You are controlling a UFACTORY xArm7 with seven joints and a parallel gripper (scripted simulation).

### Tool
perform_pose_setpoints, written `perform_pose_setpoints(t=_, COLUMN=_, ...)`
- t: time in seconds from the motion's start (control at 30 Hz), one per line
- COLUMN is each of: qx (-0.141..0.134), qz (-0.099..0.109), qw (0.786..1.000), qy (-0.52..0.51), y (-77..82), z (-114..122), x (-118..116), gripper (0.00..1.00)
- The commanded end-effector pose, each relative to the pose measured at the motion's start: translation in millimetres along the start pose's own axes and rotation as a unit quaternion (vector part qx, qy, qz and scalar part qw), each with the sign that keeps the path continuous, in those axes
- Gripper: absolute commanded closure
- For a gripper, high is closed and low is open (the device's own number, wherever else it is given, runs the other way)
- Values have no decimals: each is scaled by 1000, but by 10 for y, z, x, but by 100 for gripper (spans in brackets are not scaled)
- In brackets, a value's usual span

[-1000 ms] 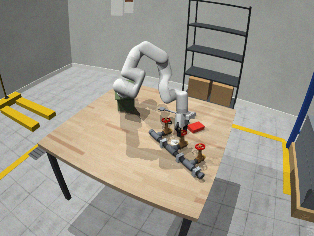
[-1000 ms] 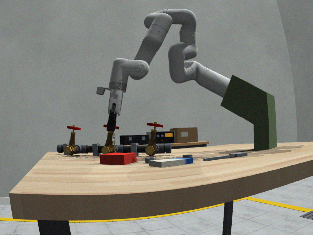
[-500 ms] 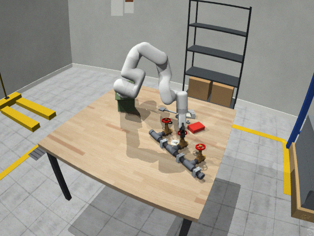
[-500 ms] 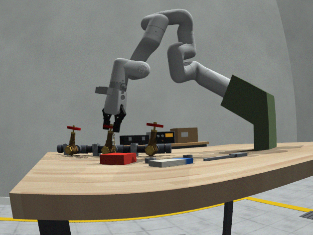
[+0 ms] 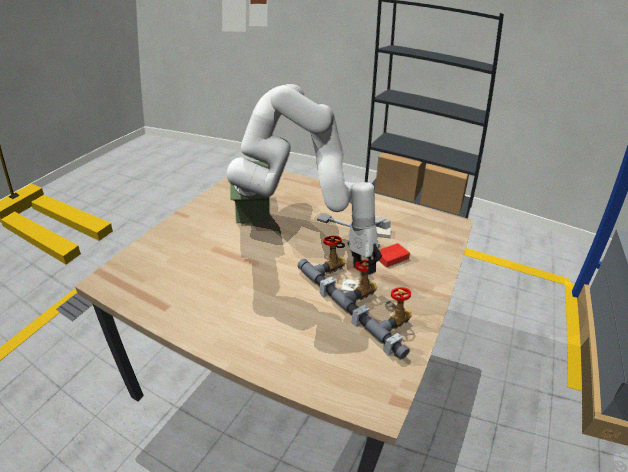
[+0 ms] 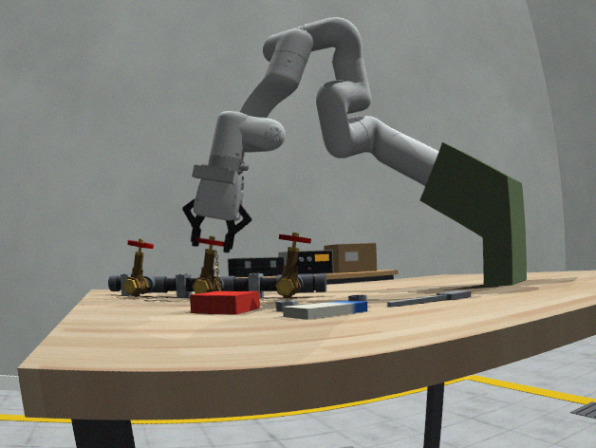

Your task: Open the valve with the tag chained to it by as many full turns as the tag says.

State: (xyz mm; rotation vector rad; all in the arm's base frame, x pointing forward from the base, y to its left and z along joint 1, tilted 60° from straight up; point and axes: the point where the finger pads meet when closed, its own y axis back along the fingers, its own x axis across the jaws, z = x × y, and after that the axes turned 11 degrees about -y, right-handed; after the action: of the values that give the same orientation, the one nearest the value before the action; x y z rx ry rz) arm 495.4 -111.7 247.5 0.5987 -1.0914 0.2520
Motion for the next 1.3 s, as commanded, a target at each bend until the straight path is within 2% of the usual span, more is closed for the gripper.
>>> perform_pose_setpoints(t=0.0, qx=13, qz=-12, qw=990, qy=139, y=14, z=-25, x=1, gripper=100)
perform_pose_setpoints(t=0.17, qx=15, qz=-13, qw=983, qy=181, y=14, z=-25, x=1, gripper=100)
perform_pose_setpoints(t=0.5, qx=15, qz=-12, qw=981, qy=191, y=14, z=-25, x=1, gripper=100)
perform_pose_setpoints(t=0.53, qx=15, qz=-12, qw=981, qy=191, y=14, z=-25, x=1, gripper=0)
perform_pose_setpoints(t=1.27, qx=15, qz=-12, qw=981, qy=191, y=14, z=-25, x=1, gripper=0)
